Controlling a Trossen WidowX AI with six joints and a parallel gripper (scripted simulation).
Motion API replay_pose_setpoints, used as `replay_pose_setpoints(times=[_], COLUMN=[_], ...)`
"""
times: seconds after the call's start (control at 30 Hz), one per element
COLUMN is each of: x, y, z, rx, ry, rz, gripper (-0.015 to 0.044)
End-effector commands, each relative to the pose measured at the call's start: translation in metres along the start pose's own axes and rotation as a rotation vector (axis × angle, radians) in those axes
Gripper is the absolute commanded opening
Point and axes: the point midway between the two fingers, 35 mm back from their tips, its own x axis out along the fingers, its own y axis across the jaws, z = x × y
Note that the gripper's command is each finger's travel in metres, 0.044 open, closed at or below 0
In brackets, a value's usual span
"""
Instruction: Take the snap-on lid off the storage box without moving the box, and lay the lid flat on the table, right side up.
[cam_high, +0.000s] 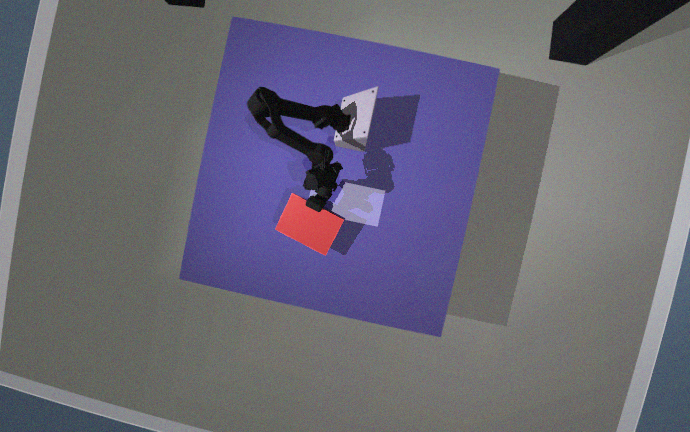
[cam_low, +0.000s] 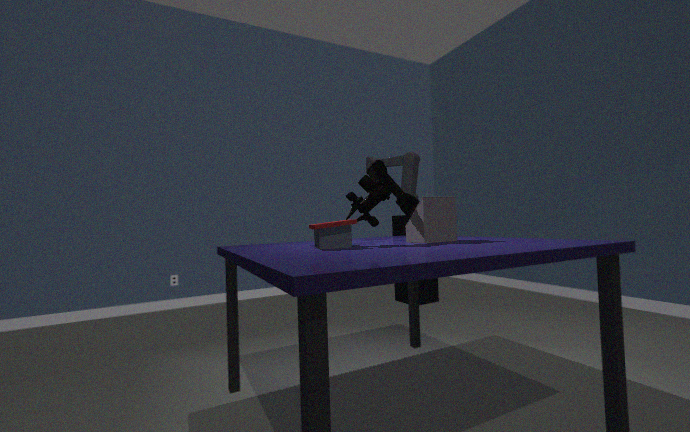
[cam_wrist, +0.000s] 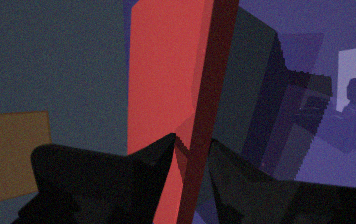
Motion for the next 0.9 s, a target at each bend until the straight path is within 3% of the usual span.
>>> replay_pose_setpoints(times=[0.0,0.87], x=[-0.0011,0.0008], y=[0.0012,0.0019], z=[-0.0001,-0.0002], rx=[0.005,0.001], ry=[-0.001,0.0], rz=[0.001,0.001], gripper=[0.0,0.0])
